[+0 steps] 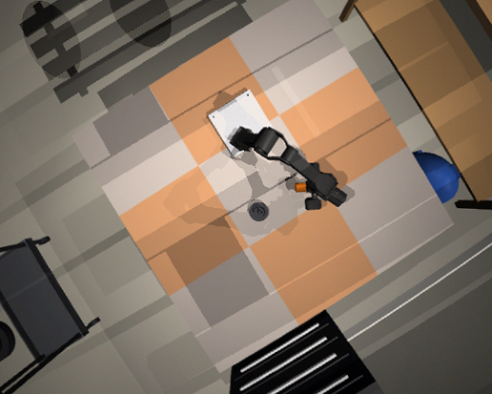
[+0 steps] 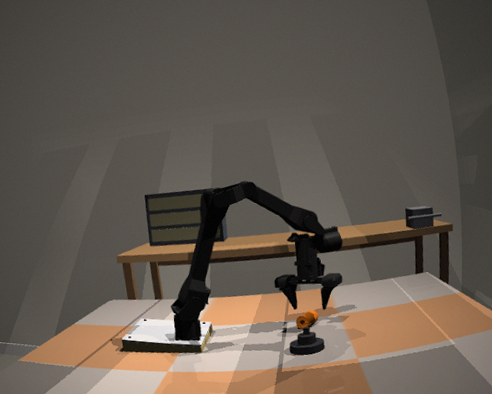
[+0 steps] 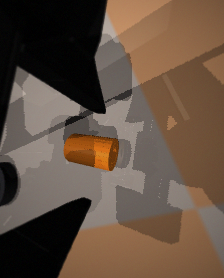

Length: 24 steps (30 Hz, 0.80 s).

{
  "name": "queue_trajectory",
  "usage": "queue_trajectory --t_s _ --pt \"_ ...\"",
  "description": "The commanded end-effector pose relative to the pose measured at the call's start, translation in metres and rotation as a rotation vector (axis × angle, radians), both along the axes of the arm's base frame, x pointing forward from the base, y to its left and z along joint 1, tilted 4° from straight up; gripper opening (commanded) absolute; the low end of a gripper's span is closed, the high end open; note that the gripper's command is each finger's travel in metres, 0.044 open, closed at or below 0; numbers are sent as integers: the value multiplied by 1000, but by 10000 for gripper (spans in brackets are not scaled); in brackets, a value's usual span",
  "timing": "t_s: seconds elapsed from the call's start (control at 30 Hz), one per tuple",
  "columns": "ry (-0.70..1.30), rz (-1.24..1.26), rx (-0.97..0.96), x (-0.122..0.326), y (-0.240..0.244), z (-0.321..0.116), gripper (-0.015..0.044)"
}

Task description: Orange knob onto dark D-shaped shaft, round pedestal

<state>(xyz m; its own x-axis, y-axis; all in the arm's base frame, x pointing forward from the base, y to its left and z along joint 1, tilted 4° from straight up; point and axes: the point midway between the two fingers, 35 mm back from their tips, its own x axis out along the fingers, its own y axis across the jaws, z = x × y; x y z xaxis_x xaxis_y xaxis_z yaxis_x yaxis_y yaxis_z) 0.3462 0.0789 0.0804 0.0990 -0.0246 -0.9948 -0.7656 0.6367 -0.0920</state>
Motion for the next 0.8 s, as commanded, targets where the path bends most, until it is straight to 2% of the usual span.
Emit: queue_trajectory --t_s 0.0,0.6,0.77 --pt "13 4 -10 0 -1 -12 440" --pt "13 4 -10 1 -2 -37 440" --pt "13 4 -10 1 -2 -37 309"
